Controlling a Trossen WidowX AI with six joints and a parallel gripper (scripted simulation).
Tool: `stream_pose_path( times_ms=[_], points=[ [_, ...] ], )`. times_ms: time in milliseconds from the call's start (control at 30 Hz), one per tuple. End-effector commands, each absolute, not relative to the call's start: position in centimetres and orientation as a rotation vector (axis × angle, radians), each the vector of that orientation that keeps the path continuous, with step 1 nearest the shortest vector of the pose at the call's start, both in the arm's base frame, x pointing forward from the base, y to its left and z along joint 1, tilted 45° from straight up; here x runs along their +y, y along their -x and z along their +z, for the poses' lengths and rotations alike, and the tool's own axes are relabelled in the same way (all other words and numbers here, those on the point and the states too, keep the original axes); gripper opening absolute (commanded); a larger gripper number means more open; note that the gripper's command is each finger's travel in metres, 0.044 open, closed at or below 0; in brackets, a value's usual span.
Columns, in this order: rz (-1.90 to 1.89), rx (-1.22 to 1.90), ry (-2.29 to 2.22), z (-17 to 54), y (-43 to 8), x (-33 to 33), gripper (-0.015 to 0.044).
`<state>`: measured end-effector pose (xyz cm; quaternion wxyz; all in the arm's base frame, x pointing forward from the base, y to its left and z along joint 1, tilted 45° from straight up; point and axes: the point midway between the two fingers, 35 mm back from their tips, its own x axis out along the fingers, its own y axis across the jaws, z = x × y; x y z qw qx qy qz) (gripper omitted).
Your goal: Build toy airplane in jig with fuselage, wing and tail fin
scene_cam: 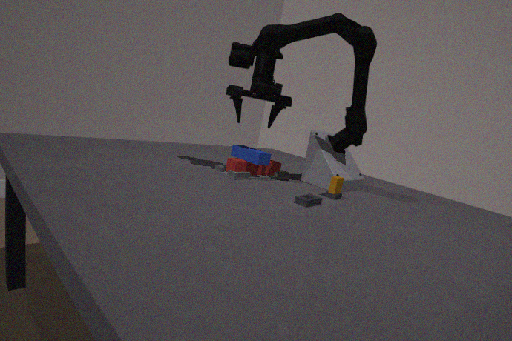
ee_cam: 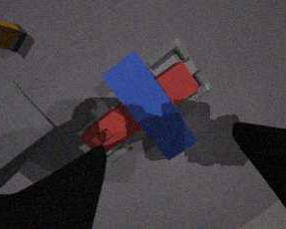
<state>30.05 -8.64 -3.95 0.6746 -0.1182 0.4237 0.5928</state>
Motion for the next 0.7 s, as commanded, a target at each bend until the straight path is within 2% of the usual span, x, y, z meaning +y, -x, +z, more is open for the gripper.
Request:
stream_pose_path(
  times_ms=[0, 200, 667],
  points=[
    [1.073, 1.239, -0.095, -4.04, -30.04, -8.72, 0.044],
    [0.778, 1.462, -0.438, -4.08, -30.1, -8.73, 0.044],
    [0.769, 1.468, -0.448, -3.88, -30.09, -8.61, 0.044]
  ],
)
